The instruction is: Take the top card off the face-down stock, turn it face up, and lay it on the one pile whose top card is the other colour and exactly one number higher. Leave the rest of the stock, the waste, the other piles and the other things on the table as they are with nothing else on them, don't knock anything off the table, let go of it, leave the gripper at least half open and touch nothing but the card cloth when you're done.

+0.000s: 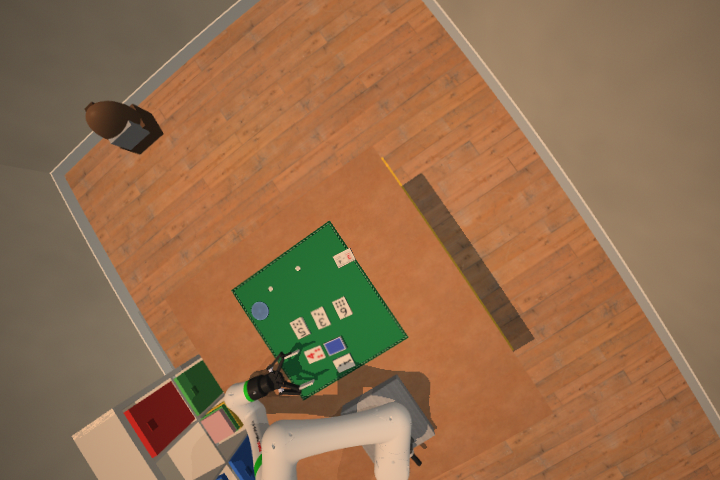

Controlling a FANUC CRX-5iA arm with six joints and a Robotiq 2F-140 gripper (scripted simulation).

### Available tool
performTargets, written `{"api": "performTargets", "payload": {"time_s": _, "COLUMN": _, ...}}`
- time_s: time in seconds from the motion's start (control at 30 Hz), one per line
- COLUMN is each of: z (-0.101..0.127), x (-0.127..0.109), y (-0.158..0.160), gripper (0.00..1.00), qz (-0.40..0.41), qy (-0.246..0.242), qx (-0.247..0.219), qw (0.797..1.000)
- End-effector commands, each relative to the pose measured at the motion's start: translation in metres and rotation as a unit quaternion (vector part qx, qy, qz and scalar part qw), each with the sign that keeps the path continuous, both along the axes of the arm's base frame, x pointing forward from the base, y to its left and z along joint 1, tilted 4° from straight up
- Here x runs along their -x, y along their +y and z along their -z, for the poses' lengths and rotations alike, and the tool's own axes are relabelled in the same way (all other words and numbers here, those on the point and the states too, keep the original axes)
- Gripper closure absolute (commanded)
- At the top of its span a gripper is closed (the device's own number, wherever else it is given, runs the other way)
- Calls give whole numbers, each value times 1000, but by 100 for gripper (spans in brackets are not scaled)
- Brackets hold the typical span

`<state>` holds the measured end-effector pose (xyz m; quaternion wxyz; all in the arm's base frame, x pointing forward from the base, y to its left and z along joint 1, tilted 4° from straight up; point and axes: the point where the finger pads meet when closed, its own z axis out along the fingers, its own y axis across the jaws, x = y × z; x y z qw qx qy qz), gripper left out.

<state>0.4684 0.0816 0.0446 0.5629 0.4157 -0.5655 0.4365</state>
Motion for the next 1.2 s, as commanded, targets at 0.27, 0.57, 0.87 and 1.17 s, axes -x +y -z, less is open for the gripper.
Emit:
{"api": "performTargets", "payload": {"time_s": 0.27, "z": -37, "x": 0, "y": 3, "gripper": 0, "qz": 0, "qy": 0, "qx": 0, "qw": 1000}}
{"api": "performTargets", "payload": {"time_s": 0.57, "z": -56, "x": 0, "y": 4, "gripper": 0, "qz": 0, "qy": 0, "qx": 0, "qw": 1000}}
{"api": "performTargets", "payload": {"time_s": 0.87, "z": -56, "x": 0, "y": 4, "gripper": 0, "qz": 0, "qy": -1, "qx": -2, "qw": 1000}}
{"api": "performTargets", "payload": {"time_s": 1.17, "z": -56, "x": 0, "y": 4, "gripper": 0, "qz": -1, "qy": -16, "qx": -54, "qw": 998}}
